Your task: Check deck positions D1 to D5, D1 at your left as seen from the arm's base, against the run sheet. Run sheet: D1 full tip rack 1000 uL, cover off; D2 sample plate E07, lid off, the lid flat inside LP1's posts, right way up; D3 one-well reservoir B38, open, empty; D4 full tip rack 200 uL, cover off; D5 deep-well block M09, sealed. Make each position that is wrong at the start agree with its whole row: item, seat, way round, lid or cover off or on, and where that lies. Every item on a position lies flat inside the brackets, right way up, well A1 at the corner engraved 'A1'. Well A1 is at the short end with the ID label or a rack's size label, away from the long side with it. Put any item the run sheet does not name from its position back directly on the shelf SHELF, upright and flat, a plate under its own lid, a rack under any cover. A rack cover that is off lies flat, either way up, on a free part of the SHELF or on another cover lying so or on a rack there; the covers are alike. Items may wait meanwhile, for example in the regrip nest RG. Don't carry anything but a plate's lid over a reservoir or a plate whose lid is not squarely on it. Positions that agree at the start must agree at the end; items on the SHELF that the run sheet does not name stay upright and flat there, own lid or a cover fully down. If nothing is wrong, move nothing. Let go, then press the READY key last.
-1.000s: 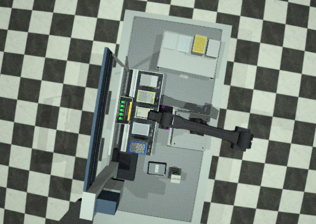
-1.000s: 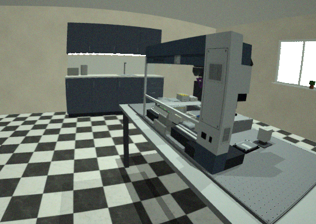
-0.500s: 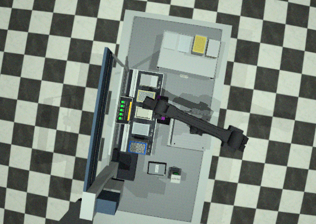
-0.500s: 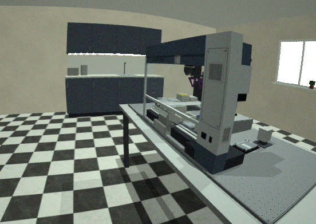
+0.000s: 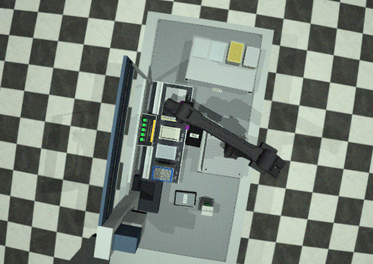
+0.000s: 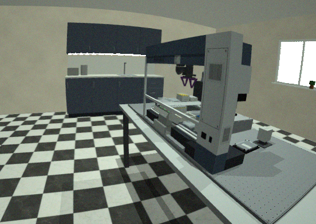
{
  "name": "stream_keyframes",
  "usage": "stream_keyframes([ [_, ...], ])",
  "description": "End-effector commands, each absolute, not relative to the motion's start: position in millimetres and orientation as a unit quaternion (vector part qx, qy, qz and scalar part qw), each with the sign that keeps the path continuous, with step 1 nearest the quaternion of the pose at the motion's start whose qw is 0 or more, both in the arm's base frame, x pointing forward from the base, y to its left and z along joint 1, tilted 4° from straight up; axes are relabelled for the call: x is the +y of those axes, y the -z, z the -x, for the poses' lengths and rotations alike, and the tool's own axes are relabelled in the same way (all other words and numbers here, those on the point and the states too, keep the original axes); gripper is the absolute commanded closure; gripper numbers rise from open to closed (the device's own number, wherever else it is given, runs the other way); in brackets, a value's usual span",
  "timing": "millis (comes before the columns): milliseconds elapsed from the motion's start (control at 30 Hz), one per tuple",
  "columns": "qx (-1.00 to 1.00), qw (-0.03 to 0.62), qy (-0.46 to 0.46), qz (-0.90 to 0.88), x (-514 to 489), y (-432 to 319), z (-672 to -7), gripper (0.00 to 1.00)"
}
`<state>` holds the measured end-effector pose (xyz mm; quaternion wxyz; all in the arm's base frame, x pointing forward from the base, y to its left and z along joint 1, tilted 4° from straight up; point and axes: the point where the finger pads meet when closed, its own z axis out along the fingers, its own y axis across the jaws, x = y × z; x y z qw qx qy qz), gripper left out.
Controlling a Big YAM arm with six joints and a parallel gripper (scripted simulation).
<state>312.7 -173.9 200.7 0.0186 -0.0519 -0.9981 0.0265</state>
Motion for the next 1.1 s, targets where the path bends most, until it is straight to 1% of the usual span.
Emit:
stream_keyframes([
  [0, -0.998, -0.016, -0.042, 0.045, -201.2, -224.4, -339.9, 0.0],
  [1067, -0.998, -0.003, -0.04, 0.045, -321.6, -227.3, -397.0, 0.0],
])
